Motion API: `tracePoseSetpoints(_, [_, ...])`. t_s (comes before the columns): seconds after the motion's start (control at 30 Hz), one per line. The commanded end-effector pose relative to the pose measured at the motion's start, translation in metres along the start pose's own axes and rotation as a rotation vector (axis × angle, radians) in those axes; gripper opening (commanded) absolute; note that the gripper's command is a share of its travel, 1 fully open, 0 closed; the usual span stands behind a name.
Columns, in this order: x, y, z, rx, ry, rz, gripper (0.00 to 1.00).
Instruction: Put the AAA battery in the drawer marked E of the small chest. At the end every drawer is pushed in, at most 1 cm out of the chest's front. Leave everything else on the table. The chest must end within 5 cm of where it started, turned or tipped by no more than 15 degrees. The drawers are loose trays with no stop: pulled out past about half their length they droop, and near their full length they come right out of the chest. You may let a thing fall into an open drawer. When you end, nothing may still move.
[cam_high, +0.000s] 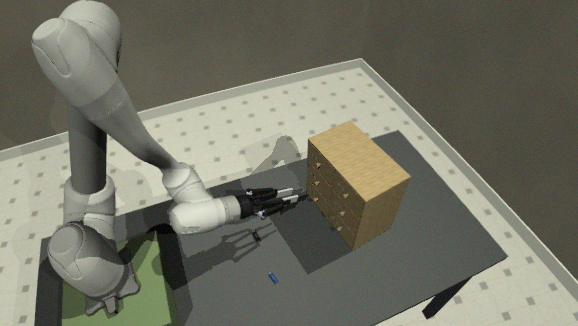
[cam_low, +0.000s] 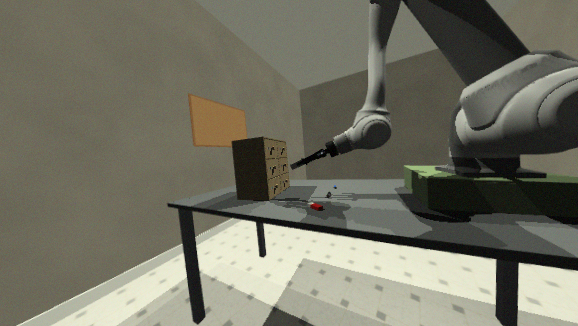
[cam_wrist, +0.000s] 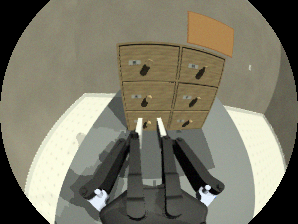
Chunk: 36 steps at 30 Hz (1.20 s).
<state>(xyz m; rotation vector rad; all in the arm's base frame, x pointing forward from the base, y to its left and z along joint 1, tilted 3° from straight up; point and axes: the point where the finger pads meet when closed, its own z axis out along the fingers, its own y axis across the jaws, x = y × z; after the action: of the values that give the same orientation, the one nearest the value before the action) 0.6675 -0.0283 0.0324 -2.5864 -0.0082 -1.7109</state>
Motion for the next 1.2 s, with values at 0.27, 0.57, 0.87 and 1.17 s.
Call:
tracePoseSetpoints(0.27, [-0.001, 0.000, 0.001, 0.000, 0.000, 0.000, 0.20])
tracePoseSetpoints(0.57, [-0.017, 0.000, 0.022, 0.000, 0.000, 0.000, 0.20])
tracePoseSetpoints(0.87, [-0.042, 0.000, 0.055, 0.000, 0.000, 0.000, 0.20])
tracePoseSetpoints(1.17, [-0.068, 0.000, 0.090, 0.000, 0.000, 0.000, 0.20])
